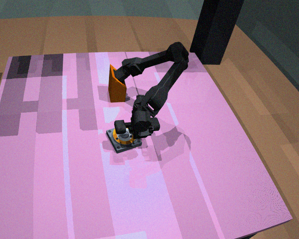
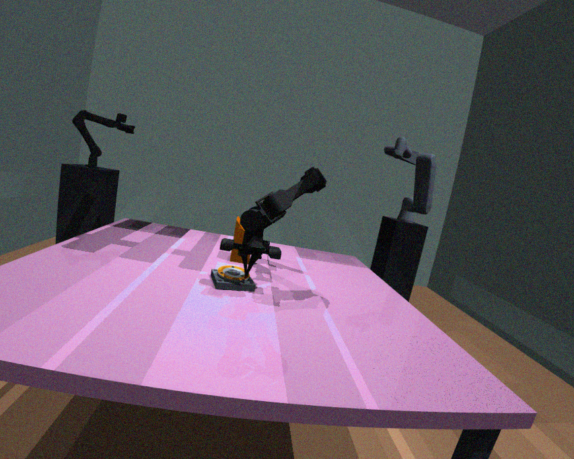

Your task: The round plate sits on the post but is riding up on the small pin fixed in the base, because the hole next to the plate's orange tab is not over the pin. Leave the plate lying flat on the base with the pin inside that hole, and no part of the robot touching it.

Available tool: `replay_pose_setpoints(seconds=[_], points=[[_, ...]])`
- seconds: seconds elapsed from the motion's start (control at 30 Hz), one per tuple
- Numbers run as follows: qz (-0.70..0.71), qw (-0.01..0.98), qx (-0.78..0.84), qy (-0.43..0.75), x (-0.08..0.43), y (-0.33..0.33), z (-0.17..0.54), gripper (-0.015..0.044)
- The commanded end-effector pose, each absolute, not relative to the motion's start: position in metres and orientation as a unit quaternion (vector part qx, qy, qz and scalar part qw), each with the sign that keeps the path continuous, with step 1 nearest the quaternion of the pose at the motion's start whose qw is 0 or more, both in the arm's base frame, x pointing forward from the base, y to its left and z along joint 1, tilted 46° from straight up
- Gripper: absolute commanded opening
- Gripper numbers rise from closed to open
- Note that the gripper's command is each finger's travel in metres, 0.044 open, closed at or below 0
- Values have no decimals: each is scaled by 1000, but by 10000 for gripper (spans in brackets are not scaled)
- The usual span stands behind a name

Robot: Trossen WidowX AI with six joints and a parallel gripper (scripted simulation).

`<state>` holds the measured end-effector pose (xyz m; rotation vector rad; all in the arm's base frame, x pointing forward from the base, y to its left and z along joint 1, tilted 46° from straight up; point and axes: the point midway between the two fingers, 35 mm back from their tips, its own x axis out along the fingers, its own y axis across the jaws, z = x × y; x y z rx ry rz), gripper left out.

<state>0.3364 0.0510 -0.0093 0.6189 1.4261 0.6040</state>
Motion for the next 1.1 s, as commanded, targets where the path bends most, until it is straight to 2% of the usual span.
replay_pose_setpoints(seconds=[0.0, 1.07], points=[[270, 664, 277, 640, 329, 56, -10, 0], [270, 664, 278, 640, 318, 60, -7, 0]])
